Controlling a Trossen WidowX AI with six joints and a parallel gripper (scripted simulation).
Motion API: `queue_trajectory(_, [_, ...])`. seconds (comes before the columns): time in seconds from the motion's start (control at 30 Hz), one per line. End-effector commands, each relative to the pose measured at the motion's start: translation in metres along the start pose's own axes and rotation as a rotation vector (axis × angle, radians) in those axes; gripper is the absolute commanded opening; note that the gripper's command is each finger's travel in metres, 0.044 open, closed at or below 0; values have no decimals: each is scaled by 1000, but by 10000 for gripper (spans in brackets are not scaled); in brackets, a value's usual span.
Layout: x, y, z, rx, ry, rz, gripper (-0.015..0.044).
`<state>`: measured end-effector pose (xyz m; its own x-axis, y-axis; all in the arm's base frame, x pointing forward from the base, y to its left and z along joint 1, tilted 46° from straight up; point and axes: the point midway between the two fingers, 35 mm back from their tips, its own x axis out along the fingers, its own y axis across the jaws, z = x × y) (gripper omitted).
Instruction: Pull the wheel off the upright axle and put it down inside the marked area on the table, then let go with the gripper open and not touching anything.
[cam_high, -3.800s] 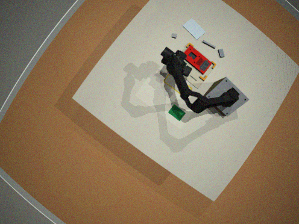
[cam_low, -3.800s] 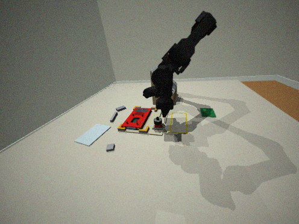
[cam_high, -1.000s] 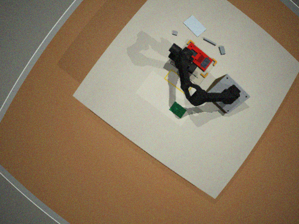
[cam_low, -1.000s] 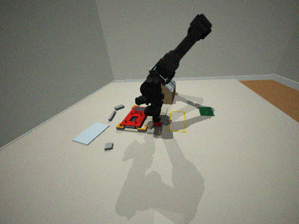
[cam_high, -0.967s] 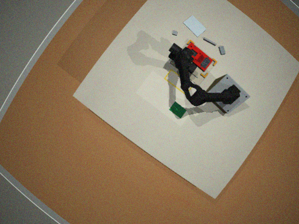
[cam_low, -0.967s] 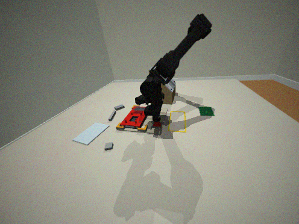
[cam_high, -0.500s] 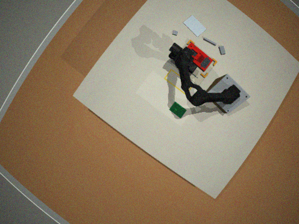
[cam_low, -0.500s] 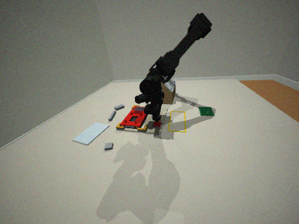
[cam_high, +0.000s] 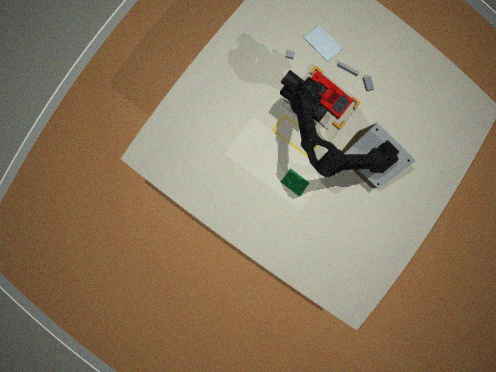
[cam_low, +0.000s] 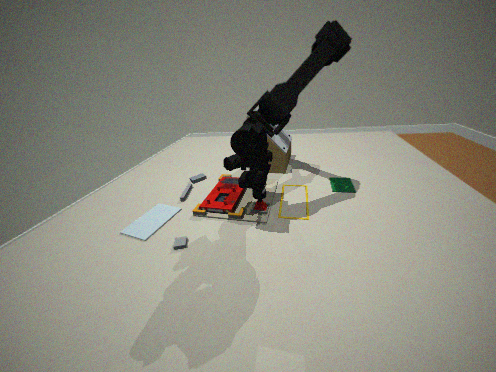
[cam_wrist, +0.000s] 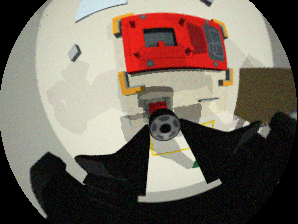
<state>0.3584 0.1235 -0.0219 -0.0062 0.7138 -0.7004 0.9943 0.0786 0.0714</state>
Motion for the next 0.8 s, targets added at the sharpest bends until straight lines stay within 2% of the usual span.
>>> queue_trajectory(0.0, [-3, 0, 0, 0, 2, 3, 0])
queue_trajectory(0.77, [-11, 0, 0, 1, 3, 5, 0])
